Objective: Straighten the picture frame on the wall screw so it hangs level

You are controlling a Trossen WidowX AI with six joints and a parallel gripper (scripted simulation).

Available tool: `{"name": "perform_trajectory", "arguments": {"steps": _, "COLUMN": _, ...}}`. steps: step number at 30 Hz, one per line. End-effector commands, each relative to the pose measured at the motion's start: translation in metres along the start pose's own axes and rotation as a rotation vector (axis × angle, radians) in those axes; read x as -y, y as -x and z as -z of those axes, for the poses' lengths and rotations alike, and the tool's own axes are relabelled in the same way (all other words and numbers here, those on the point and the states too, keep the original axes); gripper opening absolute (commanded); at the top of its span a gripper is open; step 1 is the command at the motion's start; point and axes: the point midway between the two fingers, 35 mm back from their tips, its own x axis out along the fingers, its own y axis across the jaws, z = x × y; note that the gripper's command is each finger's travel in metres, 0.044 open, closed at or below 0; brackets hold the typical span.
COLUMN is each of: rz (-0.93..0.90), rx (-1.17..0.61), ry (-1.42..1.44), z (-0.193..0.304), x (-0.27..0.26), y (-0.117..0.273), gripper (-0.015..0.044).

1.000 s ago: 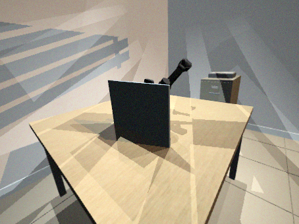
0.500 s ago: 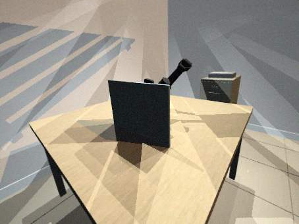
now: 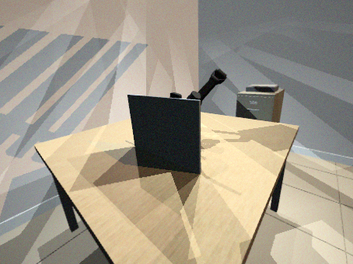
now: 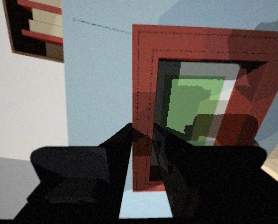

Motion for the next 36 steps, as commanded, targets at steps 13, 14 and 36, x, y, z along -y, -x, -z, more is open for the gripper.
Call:
{"name": "perform_trajectory", "arguments": {"steps": 13, "rz": -0.011, "rx": 0.003, "ry": -0.004, "z": -0.0004, "x": -0.0054, "y": -0.0002, "gripper": 0.0000}}
{"name": "perform_trajectory", "arguments": {"steps": 14, "rz": -0.011, "rx": 0.003, "ry": -0.004, "z": -0.0004, "x": -0.0055, "y": -0.0002, "gripper": 0.0000}}
{"name": "perform_trajectory", "arguments": {"steps": 36, "rz": -0.011, "rx": 0.003, "ry": -0.004, "z": -0.0004, "x": -0.0070, "y": -0.0002, "gripper": 0.0000}}
